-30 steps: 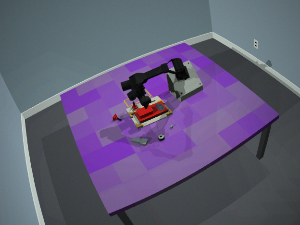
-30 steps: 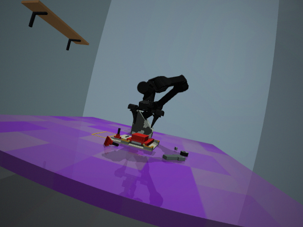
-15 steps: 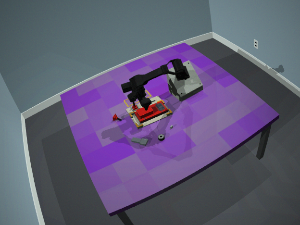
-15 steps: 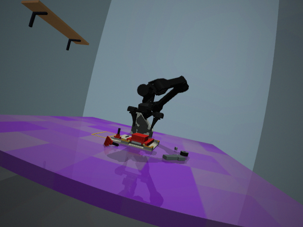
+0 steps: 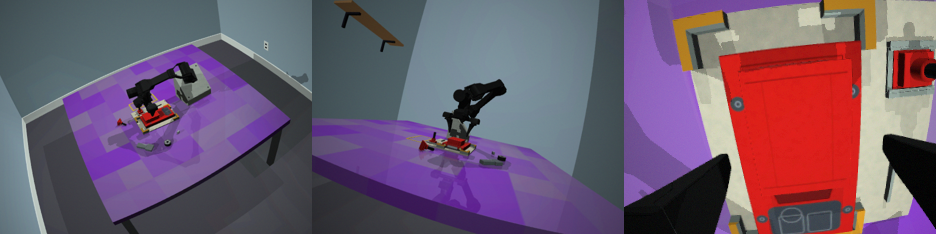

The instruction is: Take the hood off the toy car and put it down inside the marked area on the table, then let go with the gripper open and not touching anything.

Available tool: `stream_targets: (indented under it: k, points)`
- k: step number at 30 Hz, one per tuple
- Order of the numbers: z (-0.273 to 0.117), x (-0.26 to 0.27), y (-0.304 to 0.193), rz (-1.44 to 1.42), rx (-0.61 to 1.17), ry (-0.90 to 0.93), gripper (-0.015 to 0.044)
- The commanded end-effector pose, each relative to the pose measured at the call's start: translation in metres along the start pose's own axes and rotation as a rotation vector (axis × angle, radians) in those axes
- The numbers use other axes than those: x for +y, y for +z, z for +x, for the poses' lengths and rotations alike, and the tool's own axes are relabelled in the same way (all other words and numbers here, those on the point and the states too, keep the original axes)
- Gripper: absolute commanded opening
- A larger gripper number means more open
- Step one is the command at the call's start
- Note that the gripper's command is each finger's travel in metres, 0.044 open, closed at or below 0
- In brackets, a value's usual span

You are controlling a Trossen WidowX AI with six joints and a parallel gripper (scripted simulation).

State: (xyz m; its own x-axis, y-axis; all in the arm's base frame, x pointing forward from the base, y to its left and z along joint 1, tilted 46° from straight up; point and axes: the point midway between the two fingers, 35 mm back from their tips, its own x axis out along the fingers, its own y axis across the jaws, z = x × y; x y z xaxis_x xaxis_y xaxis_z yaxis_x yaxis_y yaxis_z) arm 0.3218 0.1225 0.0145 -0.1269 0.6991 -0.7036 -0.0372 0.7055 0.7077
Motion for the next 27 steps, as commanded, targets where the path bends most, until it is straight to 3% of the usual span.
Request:
stream_targets:
  k: [1, 27]
  points:
    - [0.004, 0.000, 0.000, 0.006, 0.000, 0.004, 0.0440]
    - [0.022, 0.000, -0.001, 0.005, 0.001, 0.006, 0.0440]
